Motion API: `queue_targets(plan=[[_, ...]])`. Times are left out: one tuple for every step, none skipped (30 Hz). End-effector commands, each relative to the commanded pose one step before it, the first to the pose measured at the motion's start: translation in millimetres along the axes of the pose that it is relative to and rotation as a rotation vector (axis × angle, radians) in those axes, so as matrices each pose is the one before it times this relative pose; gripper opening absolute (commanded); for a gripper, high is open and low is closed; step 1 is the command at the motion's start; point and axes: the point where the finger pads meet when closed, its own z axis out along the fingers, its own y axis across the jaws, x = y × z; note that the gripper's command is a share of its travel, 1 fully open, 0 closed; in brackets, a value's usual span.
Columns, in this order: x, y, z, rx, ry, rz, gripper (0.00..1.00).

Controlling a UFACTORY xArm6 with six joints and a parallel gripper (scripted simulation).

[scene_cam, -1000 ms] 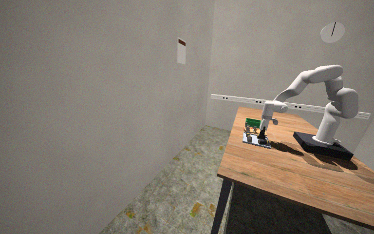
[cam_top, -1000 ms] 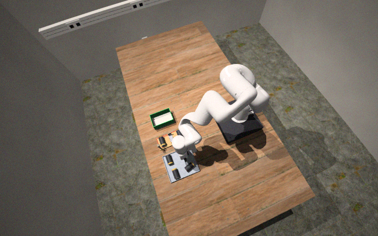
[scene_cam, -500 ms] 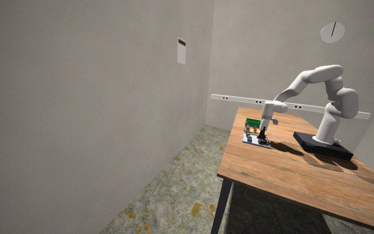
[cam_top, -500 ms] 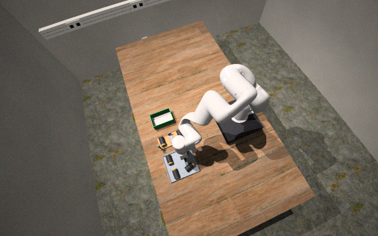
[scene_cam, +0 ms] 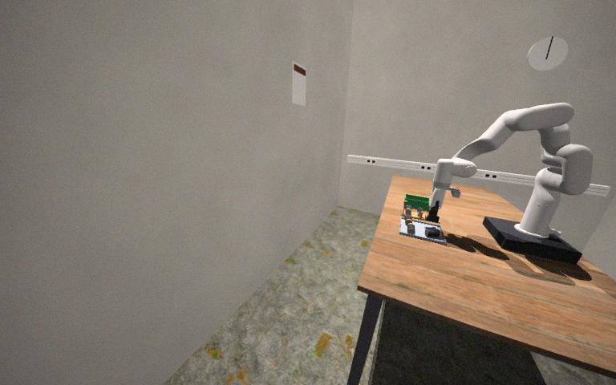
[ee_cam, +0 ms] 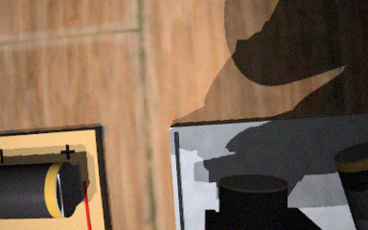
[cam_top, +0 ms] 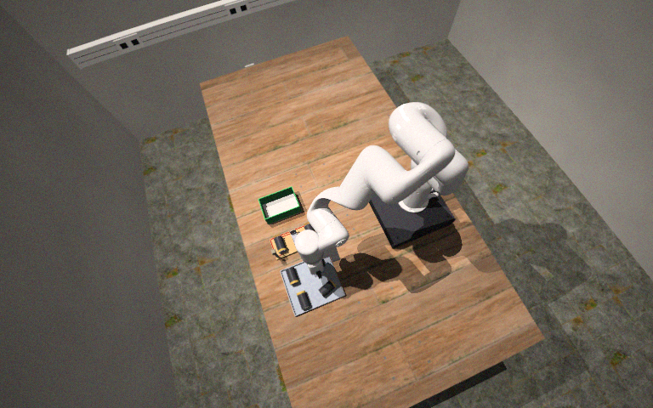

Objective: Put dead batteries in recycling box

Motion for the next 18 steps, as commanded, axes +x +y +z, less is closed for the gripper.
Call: queue_targets(plan=[[-0.59,0.16,-7.84,-0.00055,-0.00188,0.00001,0.28],[0.00,0.00,0.00,0.00000,0.00000,0.00000,0.28],[0.00,0.00,0.00,0.00000,0.00000,0.00000,0.28],[0.00,0.00,-0.69,0.00000,0.00000,0.00000,0.28],[0.00,0.00,-4.00,0.00000,0.00000,0.00000,0.28],[-0.01,0.00,-8.46,0.00000,0.00000,0.00000,0.28],[0.00,0.00,0.00,0.00000,0.00000,0.00000,0.28],[0.00,0.00,0.00,0.00000,0.00000,0.00000,0.28],[0.00,0.00,-12.29,0.00000,0.00000,0.00000,0.28],[0.00,0.00,-14.36,0.00000,0.00000,0.00000,0.28],[0.00,0.00,-14.20,0.00000,0.00000,0.00000,0.28],[-0.01,0.00,-11.91,0.00000,0.00000,0.00000,0.28],[0.00,0.00,-8.07,0.00000,0.00000,0.00000,0.28],[0.00,0.00,-3.78,0.00000,0.00000,0.00000,0.28],[0.00,0.00,-0.66,0.00000,0.00000,0.00000,0.28],[0.00,0.00,0.00,0.00000,0.00000,0.00000,0.28],[0.00,0.00,0.00,0.00000,0.00000,0.00000,0.28],[0.00,0.00,0.00,0.00000,0.00000,0.00005,0.28]])
